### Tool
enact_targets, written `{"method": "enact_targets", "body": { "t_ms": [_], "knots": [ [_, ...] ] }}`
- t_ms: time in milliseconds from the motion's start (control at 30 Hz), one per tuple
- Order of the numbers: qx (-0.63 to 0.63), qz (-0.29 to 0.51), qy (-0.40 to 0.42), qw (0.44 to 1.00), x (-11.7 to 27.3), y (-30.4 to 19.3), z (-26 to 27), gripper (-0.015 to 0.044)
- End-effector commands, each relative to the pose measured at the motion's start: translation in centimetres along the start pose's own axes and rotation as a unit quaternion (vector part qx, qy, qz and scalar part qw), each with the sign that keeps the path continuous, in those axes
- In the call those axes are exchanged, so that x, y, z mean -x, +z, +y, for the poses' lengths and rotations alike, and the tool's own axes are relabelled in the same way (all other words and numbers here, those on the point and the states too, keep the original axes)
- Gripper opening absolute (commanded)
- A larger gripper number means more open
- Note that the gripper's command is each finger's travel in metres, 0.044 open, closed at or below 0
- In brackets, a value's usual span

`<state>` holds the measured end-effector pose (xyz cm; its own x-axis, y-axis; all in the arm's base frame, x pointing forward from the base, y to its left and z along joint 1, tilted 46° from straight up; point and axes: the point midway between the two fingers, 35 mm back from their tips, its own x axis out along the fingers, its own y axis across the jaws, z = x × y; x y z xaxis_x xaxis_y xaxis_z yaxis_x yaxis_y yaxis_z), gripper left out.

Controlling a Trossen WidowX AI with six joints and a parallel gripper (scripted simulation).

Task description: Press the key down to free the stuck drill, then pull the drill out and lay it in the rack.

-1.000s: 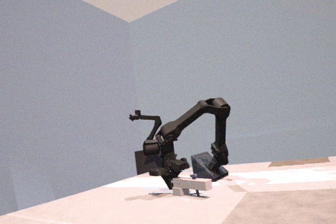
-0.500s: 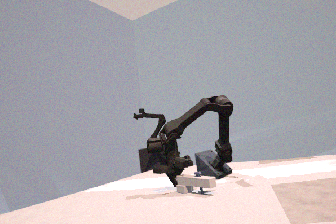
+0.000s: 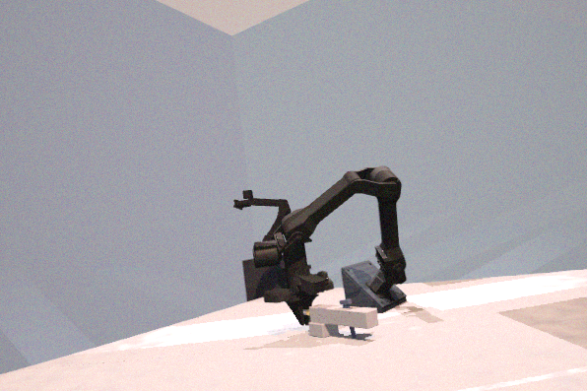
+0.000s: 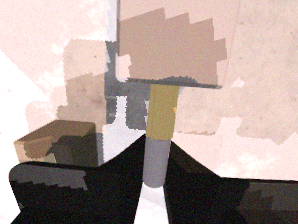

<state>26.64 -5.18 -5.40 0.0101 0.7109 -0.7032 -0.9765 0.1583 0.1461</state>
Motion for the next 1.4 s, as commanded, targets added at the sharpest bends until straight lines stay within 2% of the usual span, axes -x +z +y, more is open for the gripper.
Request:
{"method": "enact_targets", "body": {
  "t_ms": [0,433,1000,1367],
  "knots": [
    [0.003,0.003,-0.003,1.000,0.3,-0.9,-0.3,0.0000],
    [0.003,0.004,-0.003,1.000,0.4,-2.6,-0.4,0.0000],
    [0.003,0.003,-0.003,1.000,0.1,-1.6,-0.2,0.0440],
    [0.003,0.003,-0.003,1.000,0.0,-1.2,-0.2,0.0440]
  ]
}}
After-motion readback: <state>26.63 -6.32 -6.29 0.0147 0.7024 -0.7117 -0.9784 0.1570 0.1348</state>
